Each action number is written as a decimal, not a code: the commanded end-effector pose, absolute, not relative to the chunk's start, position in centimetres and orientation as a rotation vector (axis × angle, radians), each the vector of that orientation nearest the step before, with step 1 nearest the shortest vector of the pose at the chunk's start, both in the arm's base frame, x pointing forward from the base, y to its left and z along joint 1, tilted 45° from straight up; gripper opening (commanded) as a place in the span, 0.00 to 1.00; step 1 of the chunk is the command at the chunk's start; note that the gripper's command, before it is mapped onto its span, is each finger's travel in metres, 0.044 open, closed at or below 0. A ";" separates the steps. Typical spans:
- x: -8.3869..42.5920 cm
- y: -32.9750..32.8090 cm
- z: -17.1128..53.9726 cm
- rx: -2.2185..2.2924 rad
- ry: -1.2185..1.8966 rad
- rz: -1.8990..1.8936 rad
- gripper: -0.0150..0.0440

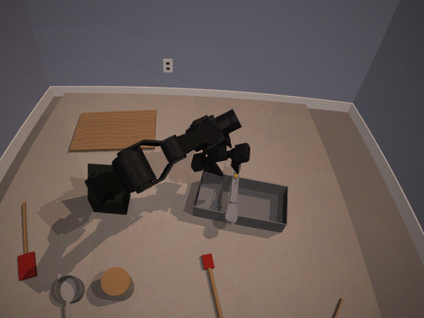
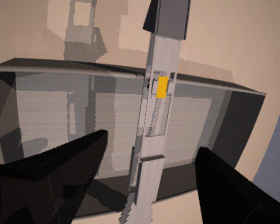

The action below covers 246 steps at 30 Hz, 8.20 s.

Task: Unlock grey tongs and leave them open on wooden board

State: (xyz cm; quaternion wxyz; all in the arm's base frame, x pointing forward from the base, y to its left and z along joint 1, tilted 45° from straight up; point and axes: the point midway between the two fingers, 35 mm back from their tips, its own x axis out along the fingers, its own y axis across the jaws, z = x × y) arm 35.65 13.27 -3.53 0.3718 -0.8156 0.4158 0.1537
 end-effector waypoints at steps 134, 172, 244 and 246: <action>39.6 14.1 -3.3 -1.890 1.459 0.601 0.00; 32.9 23.3 -8.0 -2.009 1.535 0.986 0.00; -13.9 31.3 -19.1 -2.690 0.716 2.626 0.00; -14.7 30.9 -19.2 -2.695 0.691 2.660 0.00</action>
